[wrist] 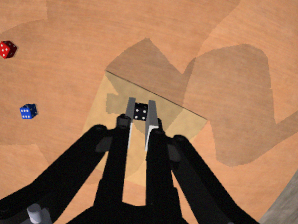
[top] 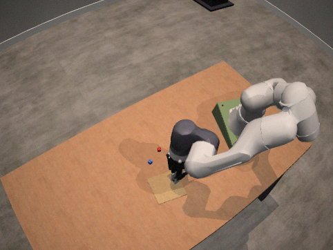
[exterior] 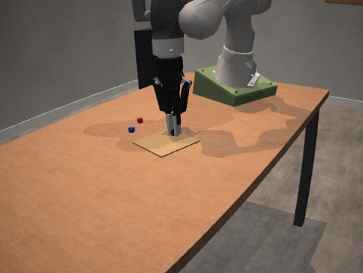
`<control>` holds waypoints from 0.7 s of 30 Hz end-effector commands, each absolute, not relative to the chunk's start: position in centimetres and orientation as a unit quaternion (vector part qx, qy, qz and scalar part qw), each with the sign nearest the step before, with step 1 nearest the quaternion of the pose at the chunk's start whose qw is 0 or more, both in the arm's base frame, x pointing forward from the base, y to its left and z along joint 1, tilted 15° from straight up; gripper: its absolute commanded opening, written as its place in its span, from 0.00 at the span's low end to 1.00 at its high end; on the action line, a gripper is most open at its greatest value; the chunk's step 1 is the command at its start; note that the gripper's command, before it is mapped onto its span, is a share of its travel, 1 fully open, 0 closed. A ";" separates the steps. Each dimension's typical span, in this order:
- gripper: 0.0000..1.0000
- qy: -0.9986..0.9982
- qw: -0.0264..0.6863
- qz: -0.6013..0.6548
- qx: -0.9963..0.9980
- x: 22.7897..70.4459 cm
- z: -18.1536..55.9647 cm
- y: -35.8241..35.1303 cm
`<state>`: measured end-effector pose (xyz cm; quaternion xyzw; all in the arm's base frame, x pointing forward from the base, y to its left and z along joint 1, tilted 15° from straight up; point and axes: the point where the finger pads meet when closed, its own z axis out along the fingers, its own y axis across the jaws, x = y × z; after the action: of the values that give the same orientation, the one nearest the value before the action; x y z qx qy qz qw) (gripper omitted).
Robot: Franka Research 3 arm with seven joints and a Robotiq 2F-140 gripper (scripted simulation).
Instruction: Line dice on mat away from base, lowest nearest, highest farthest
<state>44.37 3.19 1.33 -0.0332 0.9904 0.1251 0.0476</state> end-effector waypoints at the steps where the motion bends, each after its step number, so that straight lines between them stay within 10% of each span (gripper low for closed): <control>1: 0.07 0.990 0.050 0.124 -0.035 44.5 1.4 3.1; 21: 0.19 0.990 0.050 0.124 -0.035 44.5 1.4 3.1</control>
<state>44.37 3.19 1.33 -0.0332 0.9905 0.1250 0.0476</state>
